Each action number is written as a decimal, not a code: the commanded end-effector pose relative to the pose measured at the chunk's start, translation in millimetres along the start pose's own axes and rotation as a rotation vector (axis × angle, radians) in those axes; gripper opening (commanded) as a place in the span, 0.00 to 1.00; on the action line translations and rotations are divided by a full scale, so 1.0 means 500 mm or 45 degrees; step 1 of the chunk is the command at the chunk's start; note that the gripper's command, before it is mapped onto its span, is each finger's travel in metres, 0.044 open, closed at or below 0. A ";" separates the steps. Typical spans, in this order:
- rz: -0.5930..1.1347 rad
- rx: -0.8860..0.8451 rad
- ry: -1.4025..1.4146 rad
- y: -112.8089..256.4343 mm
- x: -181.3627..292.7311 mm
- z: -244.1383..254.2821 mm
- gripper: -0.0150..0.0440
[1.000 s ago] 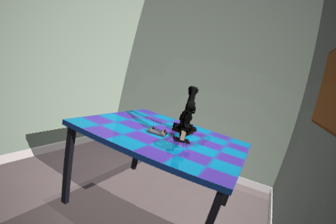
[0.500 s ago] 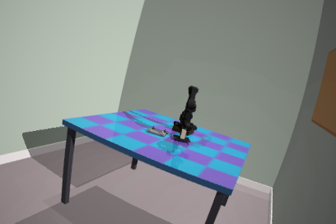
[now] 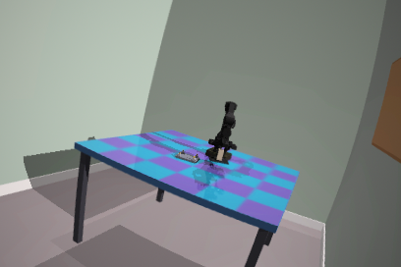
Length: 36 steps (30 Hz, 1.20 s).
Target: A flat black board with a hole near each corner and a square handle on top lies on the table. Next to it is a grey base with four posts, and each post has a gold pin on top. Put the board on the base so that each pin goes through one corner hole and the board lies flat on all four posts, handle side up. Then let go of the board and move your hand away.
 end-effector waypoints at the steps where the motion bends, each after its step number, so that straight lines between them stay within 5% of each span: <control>1: -0.009 0.005 -0.002 0.023 0.000 -0.001 0.25; 36: -0.005 0.012 -0.152 0.057 0.023 -0.123 0.25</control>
Point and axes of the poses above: the point midway between the two fingers, 35 mm back from their tips, its own y axis back along the fingers, its own z axis across the jaws, x = y × z, the point moved 1 cm from there along y, back along the fingers, and after that the axes turned 3 degrees about y, right-handed, at the moved point
